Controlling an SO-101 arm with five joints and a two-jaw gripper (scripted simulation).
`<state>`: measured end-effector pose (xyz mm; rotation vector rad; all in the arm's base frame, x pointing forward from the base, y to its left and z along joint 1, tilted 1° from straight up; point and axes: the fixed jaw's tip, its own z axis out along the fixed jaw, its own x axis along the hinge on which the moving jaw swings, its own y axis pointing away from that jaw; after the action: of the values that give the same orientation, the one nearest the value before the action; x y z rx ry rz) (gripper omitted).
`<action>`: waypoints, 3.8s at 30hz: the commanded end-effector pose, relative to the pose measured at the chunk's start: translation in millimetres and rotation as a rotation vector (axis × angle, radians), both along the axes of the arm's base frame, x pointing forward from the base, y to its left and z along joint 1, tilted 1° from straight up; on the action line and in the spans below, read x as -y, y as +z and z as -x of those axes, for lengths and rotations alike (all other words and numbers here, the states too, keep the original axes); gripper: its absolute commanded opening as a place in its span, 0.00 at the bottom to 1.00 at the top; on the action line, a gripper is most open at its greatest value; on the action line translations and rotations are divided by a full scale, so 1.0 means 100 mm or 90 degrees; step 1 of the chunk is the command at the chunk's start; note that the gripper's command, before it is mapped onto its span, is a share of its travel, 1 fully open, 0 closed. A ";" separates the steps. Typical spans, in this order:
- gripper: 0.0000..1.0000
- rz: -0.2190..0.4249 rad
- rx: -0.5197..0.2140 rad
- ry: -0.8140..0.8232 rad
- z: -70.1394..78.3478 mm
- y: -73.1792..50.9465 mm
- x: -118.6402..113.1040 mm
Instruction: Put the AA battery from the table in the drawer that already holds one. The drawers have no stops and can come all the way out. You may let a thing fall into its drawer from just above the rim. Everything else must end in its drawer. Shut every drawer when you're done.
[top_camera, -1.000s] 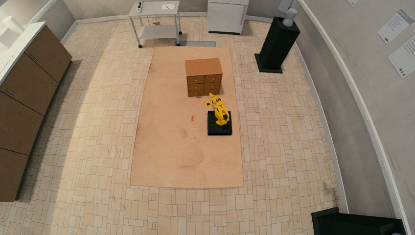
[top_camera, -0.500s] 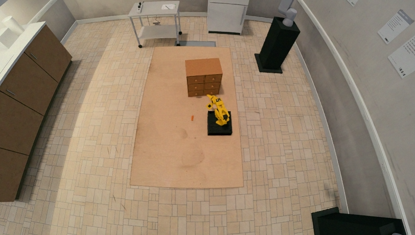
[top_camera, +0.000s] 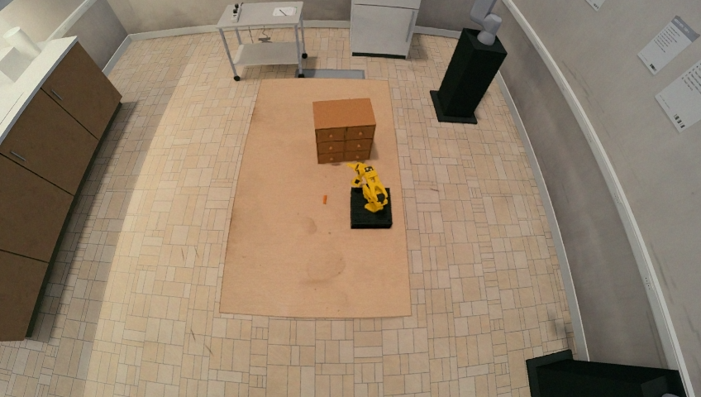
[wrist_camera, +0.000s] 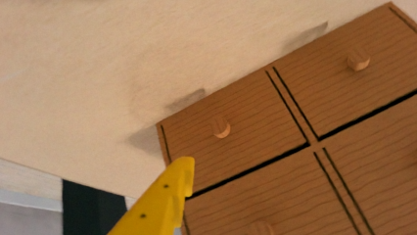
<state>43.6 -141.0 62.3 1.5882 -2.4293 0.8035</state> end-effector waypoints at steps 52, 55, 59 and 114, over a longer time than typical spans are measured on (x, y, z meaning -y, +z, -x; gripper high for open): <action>0.50 0.072 -0.223 0.405 -0.03 -0.01 0.00; 0.50 0.072 -0.223 0.405 -0.03 -0.01 0.00; 0.50 0.072 -0.223 0.405 -0.03 -0.01 0.00; 0.34 0.284 -0.256 0.271 0.13 -0.19 0.59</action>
<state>33.6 -197.5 47.7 1.8943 -1.5445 0.8928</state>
